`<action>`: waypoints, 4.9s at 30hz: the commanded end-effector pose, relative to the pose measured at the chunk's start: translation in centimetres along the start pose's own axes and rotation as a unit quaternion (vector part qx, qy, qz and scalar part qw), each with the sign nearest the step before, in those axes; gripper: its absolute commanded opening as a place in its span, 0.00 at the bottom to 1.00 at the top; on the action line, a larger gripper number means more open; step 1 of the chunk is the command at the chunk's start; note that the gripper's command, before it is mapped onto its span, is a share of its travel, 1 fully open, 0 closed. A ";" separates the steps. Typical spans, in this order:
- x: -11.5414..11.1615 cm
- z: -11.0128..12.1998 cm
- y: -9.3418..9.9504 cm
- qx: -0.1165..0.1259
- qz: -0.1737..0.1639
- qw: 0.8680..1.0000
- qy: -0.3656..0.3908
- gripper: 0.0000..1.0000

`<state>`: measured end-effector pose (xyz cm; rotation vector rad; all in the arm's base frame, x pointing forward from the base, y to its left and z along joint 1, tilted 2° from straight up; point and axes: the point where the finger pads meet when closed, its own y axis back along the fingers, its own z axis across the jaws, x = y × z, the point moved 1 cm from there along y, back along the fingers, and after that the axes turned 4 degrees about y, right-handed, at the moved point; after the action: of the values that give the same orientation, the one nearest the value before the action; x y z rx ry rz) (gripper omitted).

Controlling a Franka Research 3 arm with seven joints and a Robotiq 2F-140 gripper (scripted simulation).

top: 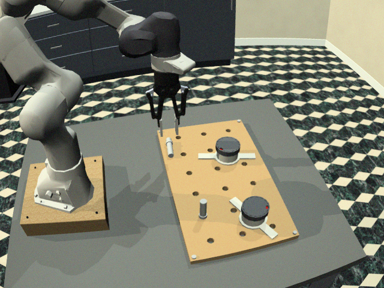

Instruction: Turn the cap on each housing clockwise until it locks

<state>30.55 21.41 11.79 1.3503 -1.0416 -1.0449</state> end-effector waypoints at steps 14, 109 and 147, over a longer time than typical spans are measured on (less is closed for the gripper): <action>-0.2 -0.1 -2.0 0.001 -0.002 1.000 -0.019 0.36; -0.2 -0.2 -9.5 0.001 -0.002 1.000 -0.019 0.36; -0.2 -0.2 -9.5 0.001 -0.002 1.000 -0.019 0.10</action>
<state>30.81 22.00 2.33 1.3386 -1.0625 -1.0735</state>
